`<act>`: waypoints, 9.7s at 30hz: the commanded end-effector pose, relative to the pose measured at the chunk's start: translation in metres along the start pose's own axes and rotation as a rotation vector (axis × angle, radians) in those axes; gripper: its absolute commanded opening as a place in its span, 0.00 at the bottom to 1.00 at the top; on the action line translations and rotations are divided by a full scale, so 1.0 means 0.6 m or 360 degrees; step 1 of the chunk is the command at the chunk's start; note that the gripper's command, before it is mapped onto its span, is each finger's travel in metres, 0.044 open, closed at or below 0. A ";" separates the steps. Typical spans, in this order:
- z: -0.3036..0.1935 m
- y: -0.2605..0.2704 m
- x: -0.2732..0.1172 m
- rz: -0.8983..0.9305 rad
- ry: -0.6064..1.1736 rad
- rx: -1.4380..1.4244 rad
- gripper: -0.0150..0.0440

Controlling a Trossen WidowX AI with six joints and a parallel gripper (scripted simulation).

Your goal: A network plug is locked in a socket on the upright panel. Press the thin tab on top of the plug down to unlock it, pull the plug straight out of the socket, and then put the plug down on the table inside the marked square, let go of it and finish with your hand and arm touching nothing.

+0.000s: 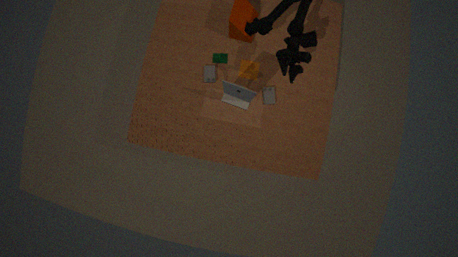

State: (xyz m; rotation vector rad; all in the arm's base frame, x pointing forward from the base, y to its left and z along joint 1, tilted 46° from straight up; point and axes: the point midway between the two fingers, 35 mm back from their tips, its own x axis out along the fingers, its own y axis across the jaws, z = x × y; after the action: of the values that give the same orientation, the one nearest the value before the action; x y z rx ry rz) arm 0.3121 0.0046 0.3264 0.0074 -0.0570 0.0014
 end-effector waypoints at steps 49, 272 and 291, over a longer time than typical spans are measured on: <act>-0.318 -0.089 -0.070 -0.0221 0.0629 -0.1226 0.52; -0.326 -0.089 0.007 -0.0223 0.0625 -0.1225 0.25; -0.324 -0.088 -0.004 -0.0222 0.0625 -0.1225 0.25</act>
State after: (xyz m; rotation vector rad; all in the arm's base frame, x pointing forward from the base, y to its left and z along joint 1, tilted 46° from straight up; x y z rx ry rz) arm 0.3229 -0.0466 0.1320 -0.7604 0.3369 -0.1563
